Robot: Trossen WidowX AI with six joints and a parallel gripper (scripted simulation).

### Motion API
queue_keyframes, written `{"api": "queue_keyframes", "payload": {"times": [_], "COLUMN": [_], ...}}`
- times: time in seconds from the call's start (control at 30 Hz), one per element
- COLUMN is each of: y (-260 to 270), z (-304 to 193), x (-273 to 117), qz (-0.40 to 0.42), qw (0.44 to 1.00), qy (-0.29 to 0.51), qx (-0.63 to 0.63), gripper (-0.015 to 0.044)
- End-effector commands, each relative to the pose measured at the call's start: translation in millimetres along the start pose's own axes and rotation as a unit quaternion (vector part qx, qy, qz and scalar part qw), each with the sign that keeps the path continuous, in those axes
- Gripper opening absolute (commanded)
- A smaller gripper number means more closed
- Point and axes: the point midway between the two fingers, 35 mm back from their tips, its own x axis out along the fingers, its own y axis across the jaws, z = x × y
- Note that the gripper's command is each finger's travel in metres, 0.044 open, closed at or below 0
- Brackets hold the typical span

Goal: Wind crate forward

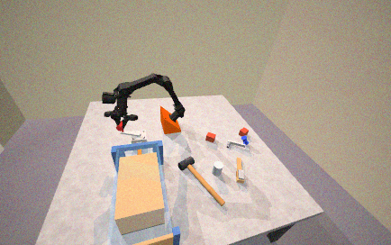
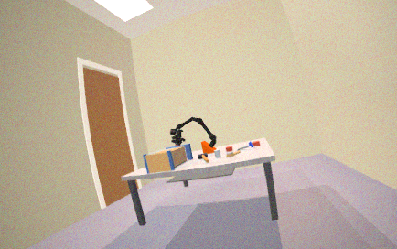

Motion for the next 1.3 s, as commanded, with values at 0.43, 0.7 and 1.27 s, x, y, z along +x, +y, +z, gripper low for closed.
{"api": "queue_keyframes", "payload": {"times": [0.43,0.7,1.27], "y": [11.2,17.3,34.7], "z": [35.1,45.1,63.9], "x": [16.9,21.4,29.9], "qz": [0.004,0.004,0.005], "qw": [1.000,1.000,1.000], "qy": [-0.009,-0.009,-0.009], "qx": [-0.013,-0.013,-0.013], "gripper": [0.0000,0.0000,0.0000]}}
